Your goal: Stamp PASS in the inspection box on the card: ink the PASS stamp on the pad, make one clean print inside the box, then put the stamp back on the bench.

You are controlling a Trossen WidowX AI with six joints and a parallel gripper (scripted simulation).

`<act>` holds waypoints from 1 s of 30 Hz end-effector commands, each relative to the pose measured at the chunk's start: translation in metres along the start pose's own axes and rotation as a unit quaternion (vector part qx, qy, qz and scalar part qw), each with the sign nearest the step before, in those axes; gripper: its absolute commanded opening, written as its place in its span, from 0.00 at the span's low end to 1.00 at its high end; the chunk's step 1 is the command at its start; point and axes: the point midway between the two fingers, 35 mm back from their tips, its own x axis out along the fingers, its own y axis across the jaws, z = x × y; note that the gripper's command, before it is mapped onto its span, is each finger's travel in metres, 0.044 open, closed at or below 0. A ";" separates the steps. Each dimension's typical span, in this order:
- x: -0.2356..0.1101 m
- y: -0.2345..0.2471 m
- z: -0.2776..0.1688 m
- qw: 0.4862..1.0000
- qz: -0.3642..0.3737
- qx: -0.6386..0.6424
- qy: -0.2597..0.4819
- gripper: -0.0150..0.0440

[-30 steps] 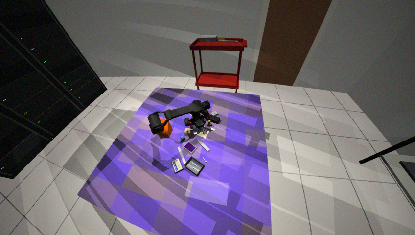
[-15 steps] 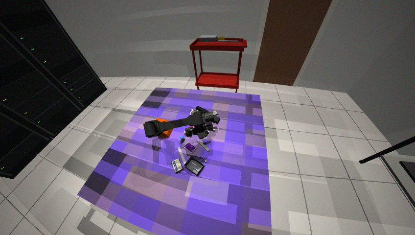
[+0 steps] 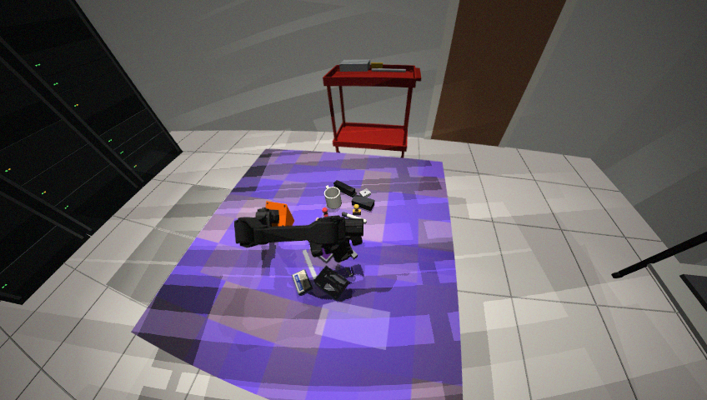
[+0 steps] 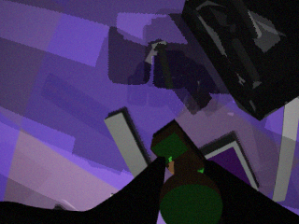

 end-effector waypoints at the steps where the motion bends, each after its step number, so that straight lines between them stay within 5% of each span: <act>1: -0.002 -0.003 0.005 1.000 0.000 -0.003 -0.003 0.25; 30: 0.045 -0.001 0.006 1.000 0.001 -0.003 -0.004 0.25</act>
